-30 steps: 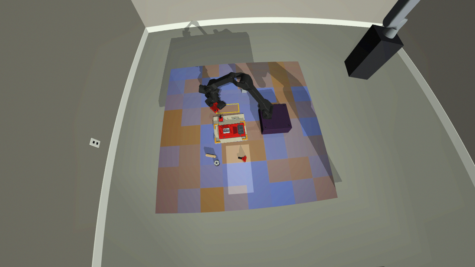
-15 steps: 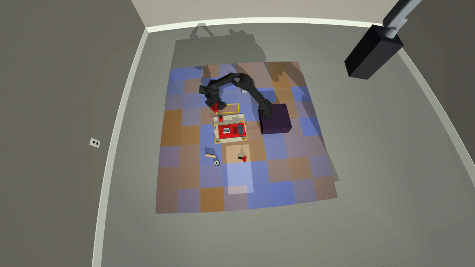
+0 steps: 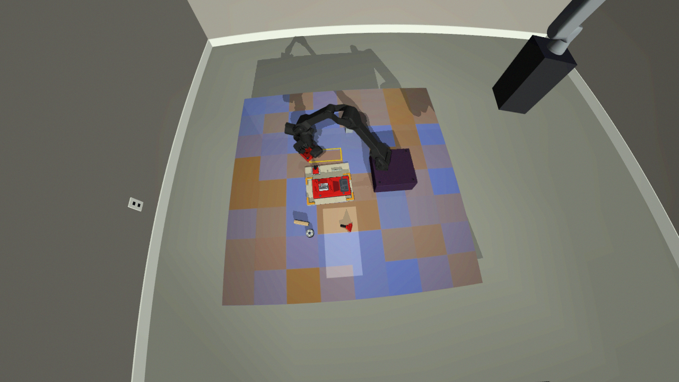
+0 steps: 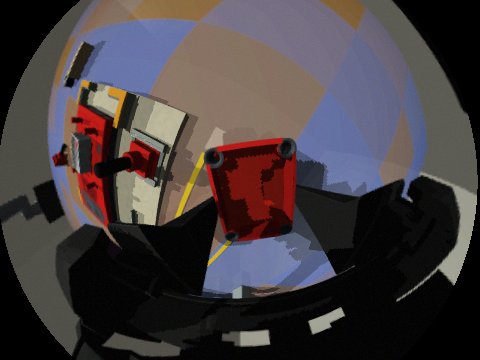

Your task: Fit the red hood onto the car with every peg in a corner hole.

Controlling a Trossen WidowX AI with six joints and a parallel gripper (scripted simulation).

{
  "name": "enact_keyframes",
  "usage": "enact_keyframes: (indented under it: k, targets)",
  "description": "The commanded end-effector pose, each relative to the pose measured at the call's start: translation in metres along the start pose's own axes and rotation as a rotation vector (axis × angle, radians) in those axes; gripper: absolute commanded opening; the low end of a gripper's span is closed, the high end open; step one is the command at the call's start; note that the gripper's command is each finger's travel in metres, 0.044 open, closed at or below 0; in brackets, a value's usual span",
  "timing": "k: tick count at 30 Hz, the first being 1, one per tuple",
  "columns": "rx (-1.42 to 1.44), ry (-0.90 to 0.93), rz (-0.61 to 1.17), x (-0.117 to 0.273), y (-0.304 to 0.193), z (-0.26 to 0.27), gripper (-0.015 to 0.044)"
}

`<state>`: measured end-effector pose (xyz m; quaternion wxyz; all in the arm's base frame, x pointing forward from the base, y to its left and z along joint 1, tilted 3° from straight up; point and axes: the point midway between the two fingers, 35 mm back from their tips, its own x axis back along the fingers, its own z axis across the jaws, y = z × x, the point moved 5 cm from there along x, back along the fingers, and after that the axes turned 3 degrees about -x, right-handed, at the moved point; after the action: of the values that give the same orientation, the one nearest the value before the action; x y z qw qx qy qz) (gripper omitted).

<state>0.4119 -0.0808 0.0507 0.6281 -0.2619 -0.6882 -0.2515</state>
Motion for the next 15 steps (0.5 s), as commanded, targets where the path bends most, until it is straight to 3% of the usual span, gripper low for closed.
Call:
enact_keyframes:
  k: [1, 3, 14, 15]
  targets:
    - [0.000, -0.001, 0.000, 0.000, 0.000, 0.000, 0.0308]
    - [0.000, -0.001, 0.000, 0.000, 0.000, 0.000, 0.0295]
    - [0.000, 0.000, 0.000, 0.010, 0.000, 0.000, 0.0006]
    - [0.000, 0.000, 0.000, 0.011, 0.000, 0.000, 0.0000]
